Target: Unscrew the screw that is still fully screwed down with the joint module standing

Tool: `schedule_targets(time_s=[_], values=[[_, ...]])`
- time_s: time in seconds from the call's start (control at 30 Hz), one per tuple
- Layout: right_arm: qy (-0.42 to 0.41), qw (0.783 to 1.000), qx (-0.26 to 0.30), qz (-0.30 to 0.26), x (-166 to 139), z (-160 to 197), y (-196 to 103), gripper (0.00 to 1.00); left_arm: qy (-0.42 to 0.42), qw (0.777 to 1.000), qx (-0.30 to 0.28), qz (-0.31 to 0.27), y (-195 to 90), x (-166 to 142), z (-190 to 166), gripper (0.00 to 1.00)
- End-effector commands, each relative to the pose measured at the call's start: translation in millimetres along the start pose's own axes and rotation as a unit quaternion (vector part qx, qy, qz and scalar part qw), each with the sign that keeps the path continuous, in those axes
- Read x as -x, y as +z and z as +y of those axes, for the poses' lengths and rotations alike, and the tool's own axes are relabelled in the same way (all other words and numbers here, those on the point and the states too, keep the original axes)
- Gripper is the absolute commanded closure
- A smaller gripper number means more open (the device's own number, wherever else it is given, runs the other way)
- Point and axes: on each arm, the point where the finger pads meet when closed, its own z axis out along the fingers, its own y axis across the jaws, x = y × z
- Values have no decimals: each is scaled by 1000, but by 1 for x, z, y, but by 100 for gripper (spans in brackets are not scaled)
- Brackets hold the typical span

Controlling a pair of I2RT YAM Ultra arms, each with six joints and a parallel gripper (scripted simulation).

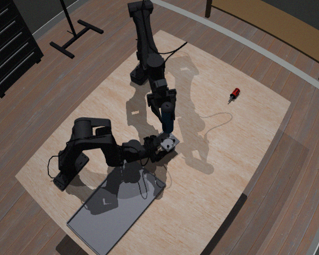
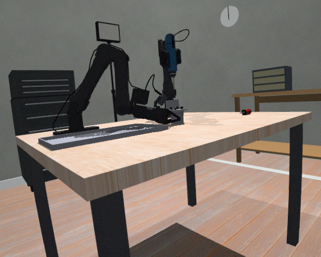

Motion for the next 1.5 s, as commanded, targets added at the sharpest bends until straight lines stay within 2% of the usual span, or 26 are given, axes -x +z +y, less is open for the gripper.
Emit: schedule_targets(time_s=[0.0,0.07,0.2,0.27,0.33,0.4,0.57,0.67,0.7,0.83,0.9,1.3,1.47], values=[[1,1000,-1,-1,2,0,1,41,-3,999,5,-47,-8,26,6,58],[1,1000,-1,-1,2,0,1,41,-5,998,4,-55,-5,30,6,58],[1,1000,-1,-1,2,0,1,41,-6,999,2,-41,-5,12,5,58],[1,1000,-1,-1,2,0,1,41,-6,999,2,-52,2,19,5,58],[1,1000,-1,-1,2,0,1,41,-7,999,1,-48,-3,12,5,58],[1,1000,-1,-1,2,0,1,41,-6,997,1,-70,-4,33,5,58],[1,1000,-1,-1,2,0,1,41,-7,997,0,-71,-4,32,5,58],[1,1000,-1,-1,2,0,1,41,-8,999,0,-41,-1,2,5,58],[1,1000,-1,-1,2,0,1,41,-9,999,0,-40,-1,0,5,58],[1,1000,-1,-1,2,0,1,41,-8,998,1,-63,-3,19,5,58],[1,1000,-1,-1,2,0,1,41,-8,999,1,-53,0,8,5,58],[1,1000,-1,-1,2,0,1,41,-8,998,1,-62,-2,14,5,58],[1,1000,-1,-1,2,0,1,41,-8,998,2,-55,0,6,6,58]])
